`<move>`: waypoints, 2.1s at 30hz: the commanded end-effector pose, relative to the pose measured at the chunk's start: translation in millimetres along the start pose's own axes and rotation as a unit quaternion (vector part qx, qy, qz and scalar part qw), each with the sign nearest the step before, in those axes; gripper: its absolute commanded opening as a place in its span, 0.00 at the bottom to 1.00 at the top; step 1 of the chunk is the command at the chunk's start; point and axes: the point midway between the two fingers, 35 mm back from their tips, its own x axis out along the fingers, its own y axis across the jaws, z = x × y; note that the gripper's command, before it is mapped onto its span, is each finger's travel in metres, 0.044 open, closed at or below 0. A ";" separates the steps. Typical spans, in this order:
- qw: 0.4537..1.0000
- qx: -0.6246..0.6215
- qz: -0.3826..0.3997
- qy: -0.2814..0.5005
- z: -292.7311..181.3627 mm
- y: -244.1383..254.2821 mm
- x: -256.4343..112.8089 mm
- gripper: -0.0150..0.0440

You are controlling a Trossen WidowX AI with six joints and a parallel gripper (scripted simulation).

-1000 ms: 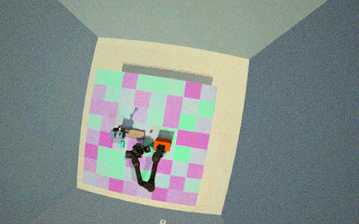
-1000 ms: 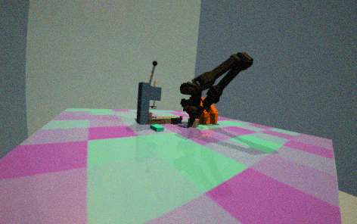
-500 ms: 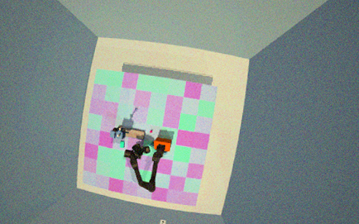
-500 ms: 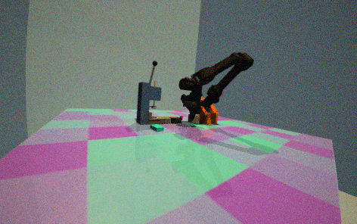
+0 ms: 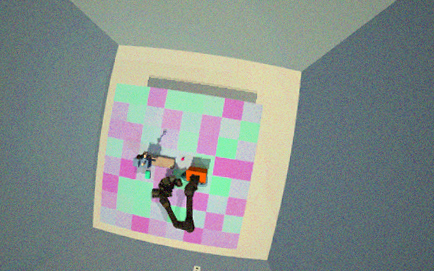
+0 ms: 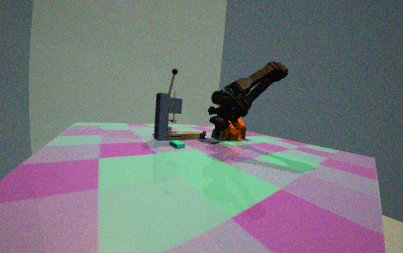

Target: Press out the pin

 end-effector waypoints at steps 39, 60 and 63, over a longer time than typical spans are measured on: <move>0.964 0.019 0.043 -0.262 -7.3 8.8 2.8 0.25; 0.922 0.025 0.040 -0.385 -10.7 9.6 17.0 0.25; 0.922 0.025 0.040 -0.385 -10.7 9.6 17.0 0.25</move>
